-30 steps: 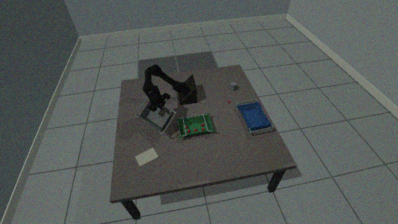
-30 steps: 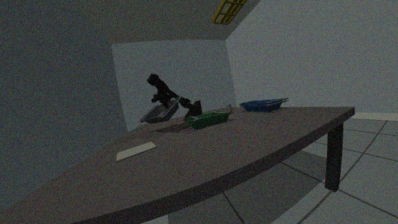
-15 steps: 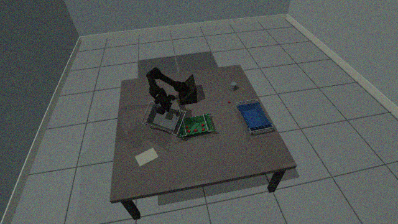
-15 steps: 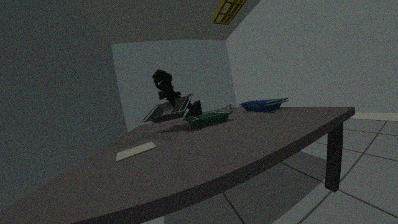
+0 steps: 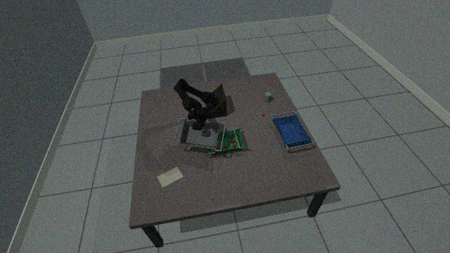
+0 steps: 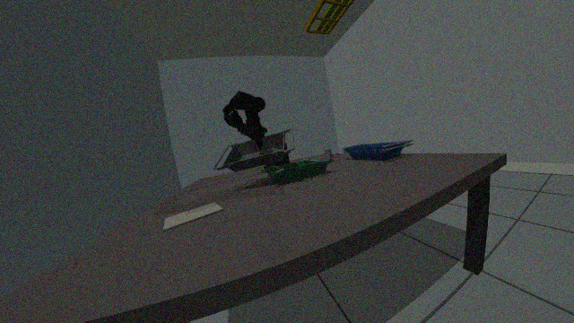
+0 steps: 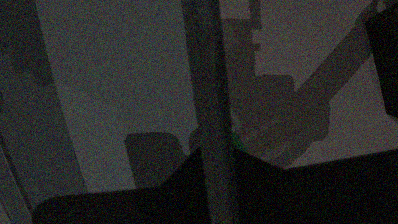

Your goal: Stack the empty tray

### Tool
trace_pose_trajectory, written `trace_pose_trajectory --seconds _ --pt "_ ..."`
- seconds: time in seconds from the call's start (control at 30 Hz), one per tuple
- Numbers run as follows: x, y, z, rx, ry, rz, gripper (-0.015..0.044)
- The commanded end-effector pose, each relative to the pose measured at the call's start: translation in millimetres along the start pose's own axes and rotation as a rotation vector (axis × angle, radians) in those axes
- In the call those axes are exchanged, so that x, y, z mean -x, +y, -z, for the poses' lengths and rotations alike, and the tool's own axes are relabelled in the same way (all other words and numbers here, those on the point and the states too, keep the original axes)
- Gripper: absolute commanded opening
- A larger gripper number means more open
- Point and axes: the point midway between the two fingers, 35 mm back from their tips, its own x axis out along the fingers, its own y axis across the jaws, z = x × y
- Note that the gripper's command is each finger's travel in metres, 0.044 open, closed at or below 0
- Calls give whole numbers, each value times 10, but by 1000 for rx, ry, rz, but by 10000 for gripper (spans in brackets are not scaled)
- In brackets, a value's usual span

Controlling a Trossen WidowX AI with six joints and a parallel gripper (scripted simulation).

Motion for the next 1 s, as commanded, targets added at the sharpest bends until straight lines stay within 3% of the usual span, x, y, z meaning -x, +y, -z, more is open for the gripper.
trace_pose_trajectory --seconds 0.0,0.97 --pt "81 -1 208 68 6 -22 0" --pt "126 -395 1330 446 -78 -54 0"
